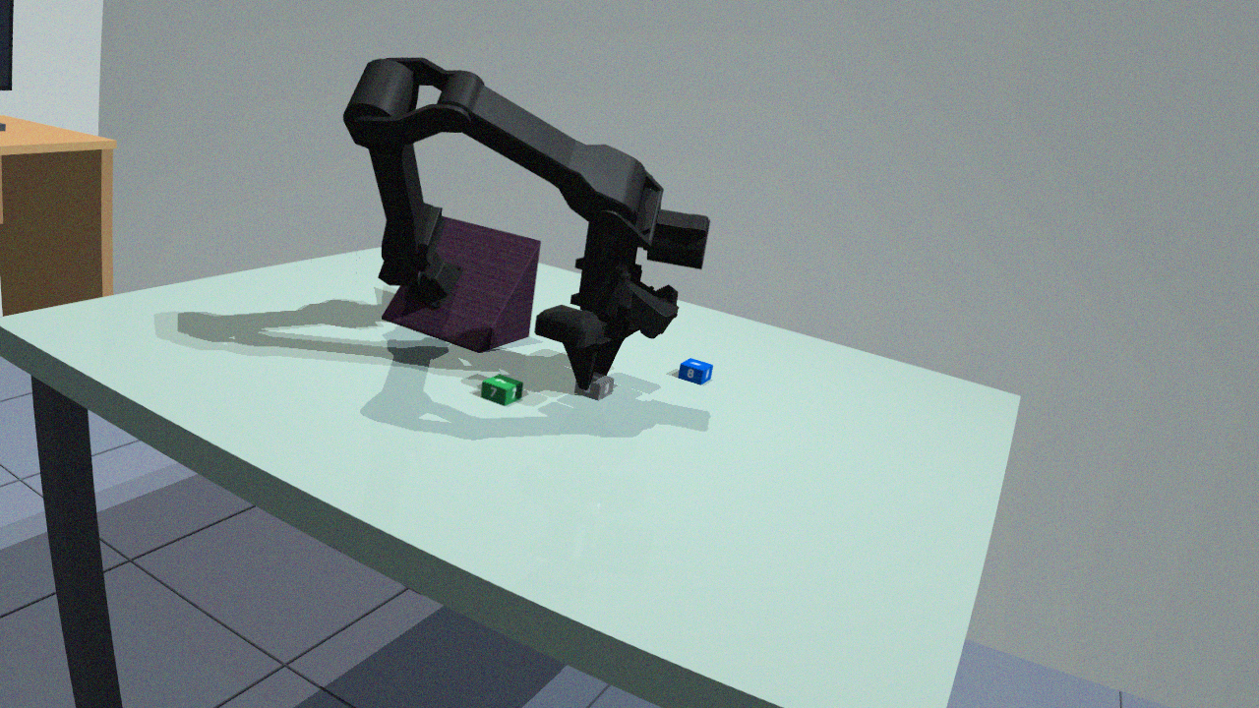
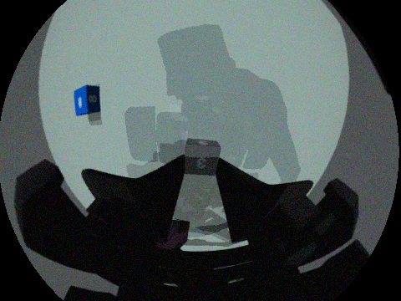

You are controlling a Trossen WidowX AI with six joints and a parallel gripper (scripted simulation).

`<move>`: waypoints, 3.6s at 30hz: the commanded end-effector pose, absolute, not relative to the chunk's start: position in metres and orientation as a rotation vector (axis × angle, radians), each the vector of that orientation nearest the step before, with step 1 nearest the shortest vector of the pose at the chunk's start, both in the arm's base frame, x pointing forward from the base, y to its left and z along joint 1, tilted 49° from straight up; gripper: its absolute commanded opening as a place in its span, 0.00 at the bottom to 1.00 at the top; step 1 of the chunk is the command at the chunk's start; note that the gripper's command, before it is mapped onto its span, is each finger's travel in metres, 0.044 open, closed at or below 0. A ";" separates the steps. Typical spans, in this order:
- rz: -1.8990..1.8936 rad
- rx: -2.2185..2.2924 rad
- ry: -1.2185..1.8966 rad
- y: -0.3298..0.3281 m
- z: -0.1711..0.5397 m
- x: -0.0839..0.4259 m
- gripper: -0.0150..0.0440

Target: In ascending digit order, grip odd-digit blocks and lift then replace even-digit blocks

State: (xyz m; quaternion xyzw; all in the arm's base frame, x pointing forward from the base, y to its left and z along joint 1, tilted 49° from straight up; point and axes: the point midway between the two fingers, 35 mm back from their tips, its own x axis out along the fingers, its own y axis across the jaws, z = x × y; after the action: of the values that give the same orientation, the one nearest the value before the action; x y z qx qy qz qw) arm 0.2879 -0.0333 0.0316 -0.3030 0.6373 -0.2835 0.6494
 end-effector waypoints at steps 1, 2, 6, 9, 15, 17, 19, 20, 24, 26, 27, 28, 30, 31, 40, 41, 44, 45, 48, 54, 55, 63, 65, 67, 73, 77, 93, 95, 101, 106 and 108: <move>-0.642 -0.696 1.448 -0.034 0.032 0.288 0.46; -0.642 -0.696 1.448 -0.034 0.032 0.288 0.46; -0.642 -0.696 1.448 -0.034 0.032 0.288 0.64; -0.642 -0.696 1.448 -0.034 0.032 0.288 0.77; -0.642 -0.696 1.448 -0.034 0.032 0.288 0.93; -0.641 -0.696 1.448 -0.031 0.034 0.288 0.93; -0.640 -0.695 1.448 -0.015 0.047 0.288 0.93; -0.640 -0.695 1.449 -0.008 0.053 0.287 0.93; -0.640 -0.695 1.449 -0.006 0.055 0.287 0.93; -0.640 -0.695 1.449 -0.004 0.056 0.287 0.89; -0.638 -0.694 1.449 0.001 0.060 0.288 0.84; -0.636 -0.693 1.449 0.009 0.067 0.289 0.80; -0.634 -0.692 1.451 0.031 0.085 0.289 0.71; -0.635 -0.692 1.451 0.041 0.094 0.288 0.67; -0.638 -0.694 1.451 0.055 0.108 0.285 0.46; -0.638 -0.694 1.451 0.055 0.108 0.285 0.46; -0.638 -0.694 1.451 0.055 0.108 0.285 0.46; -0.638 -0.694 1.451 0.055 0.108 0.285 0.46; -0.633 -0.694 1.449 0.052 0.113 0.282 0.46; -0.595 -0.698 1.424 0.015 0.157 0.248 0.46; -0.589 -0.699 1.419 0.009 0.163 0.242 0.46; -0.576 -0.702 1.407 -0.006 0.176 0.224 0.46; -0.582 -0.701 1.411 -0.012 0.170 0.226 0.55; -0.600 -0.699 1.424 -0.030 0.153 0.230 0.64; -0.642 -0.700 1.451 -0.067 0.123 0.229 0.90; -0.642 -0.700 1.451 -0.067 0.123 0.229 0.93; -0.642 -0.699 1.451 -0.085 0.107 0.230 0.93; -0.642 -0.700 1.450 -0.088 0.105 0.230 0.93; -0.644 -0.701 1.450 -0.094 0.100 0.230 0.93; -0.644 -0.701 1.450 -0.095 0.100 0.229 0.75; -0.644 -0.701 1.450 -0.095 0.100 0.229 0.67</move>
State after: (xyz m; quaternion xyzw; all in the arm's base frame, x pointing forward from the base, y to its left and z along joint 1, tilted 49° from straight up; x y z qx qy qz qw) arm 0.2299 -0.0937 0.1004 -0.3045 0.6371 -0.2838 0.6487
